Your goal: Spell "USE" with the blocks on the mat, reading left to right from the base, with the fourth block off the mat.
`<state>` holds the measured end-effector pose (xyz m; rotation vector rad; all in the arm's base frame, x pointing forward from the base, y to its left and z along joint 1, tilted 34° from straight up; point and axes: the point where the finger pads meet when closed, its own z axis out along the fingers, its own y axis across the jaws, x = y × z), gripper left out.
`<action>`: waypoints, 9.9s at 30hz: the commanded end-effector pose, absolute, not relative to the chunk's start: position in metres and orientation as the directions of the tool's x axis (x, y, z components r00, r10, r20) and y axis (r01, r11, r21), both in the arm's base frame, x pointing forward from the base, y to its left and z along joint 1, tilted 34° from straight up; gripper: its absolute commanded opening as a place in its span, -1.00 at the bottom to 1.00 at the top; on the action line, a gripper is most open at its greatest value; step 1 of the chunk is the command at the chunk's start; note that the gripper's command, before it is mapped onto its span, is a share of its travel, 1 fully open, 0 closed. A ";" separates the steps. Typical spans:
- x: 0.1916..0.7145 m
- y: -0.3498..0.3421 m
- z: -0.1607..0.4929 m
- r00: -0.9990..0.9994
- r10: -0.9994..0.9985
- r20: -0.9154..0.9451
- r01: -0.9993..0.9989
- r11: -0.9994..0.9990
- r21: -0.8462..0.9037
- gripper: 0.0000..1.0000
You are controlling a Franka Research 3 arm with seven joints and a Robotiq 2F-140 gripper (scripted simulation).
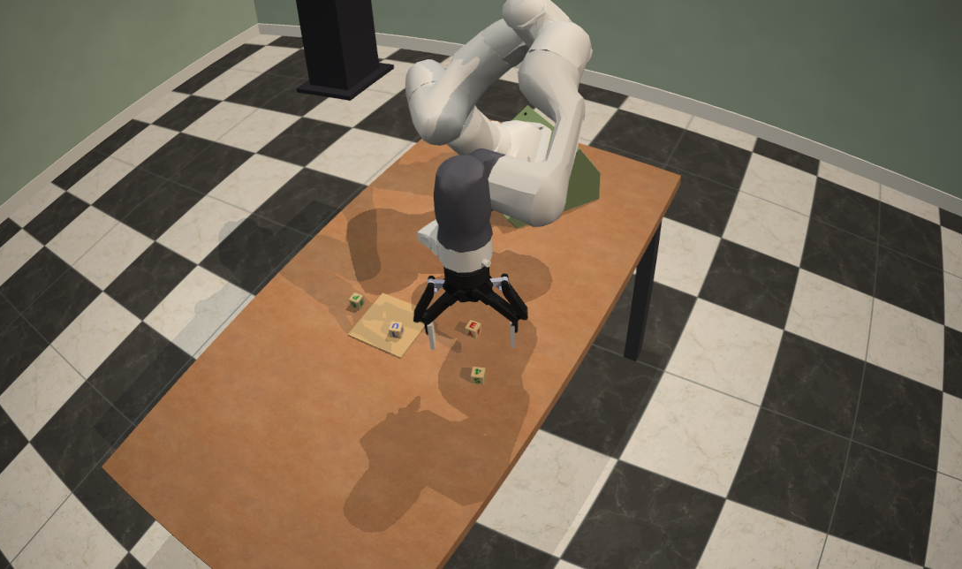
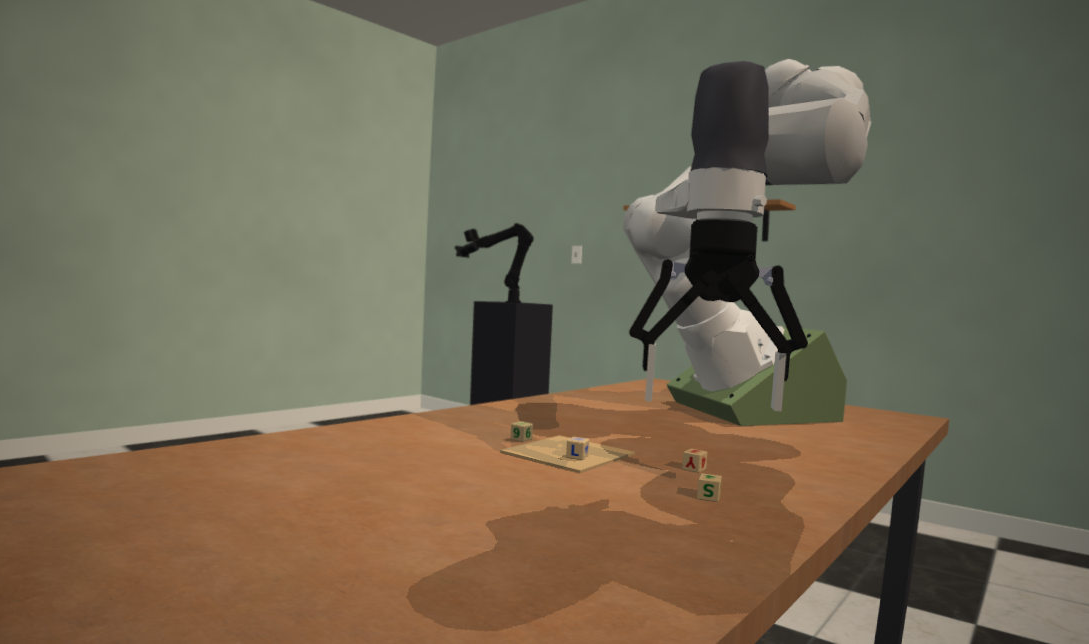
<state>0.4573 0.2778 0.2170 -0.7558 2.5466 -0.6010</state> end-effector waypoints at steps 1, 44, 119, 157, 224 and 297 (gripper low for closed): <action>0.456 0.280 0.213 -0.818 -0.474 -0.326 -0.302 0.836 -0.458 1.00; 0.457 0.279 0.212 -0.823 -0.460 -0.334 -0.288 0.844 -0.453 -0.26; 0.482 0.265 0.169 -0.823 -0.460 -0.334 -0.288 0.844 -0.453 -0.26; 0.482 0.265 0.169 -0.823 -0.460 -0.334 -0.288 0.844 -0.453 -0.26; 0.498 0.256 0.142 -0.823 -0.460 -0.334 -0.288 0.844 -0.453 -0.26; 0.498 0.256 0.142 -0.823 -0.460 -0.334 -0.288 0.844 -0.453 -0.74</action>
